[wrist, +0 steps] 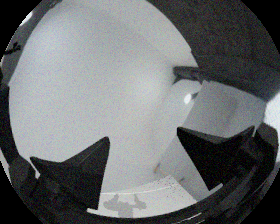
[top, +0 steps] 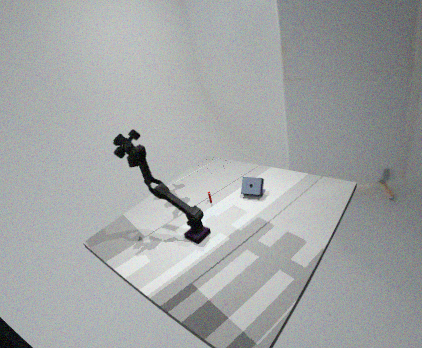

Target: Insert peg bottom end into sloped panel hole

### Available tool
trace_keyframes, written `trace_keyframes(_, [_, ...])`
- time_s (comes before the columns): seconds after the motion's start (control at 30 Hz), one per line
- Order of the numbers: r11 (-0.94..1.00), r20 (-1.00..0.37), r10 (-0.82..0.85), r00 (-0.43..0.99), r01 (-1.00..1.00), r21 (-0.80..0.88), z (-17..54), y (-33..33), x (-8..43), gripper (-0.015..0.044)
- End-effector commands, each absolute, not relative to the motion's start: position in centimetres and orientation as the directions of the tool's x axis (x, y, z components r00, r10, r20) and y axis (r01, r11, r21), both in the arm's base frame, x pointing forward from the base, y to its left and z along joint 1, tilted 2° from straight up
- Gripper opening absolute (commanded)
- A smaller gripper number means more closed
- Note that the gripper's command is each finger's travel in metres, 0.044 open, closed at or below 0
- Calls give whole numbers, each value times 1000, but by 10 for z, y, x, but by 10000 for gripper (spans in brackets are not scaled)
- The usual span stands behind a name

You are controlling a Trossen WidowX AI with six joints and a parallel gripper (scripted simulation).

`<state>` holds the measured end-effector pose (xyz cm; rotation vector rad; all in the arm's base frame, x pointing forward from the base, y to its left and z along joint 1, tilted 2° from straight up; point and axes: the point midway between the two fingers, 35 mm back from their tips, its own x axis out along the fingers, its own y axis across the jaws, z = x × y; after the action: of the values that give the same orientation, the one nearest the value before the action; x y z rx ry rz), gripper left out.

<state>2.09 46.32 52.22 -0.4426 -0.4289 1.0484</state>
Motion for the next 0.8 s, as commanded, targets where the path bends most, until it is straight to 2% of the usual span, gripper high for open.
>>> trace_keyframes(0.0, [429,128,892,433,-724,-540,523,463,20,426])
trace_keyframes(0.03, [429,136,893,429,-722,-543,526,461,19,440])
trace_keyframes(0.77, [545,503,829,245,-555,-628,640,360,-40,440])
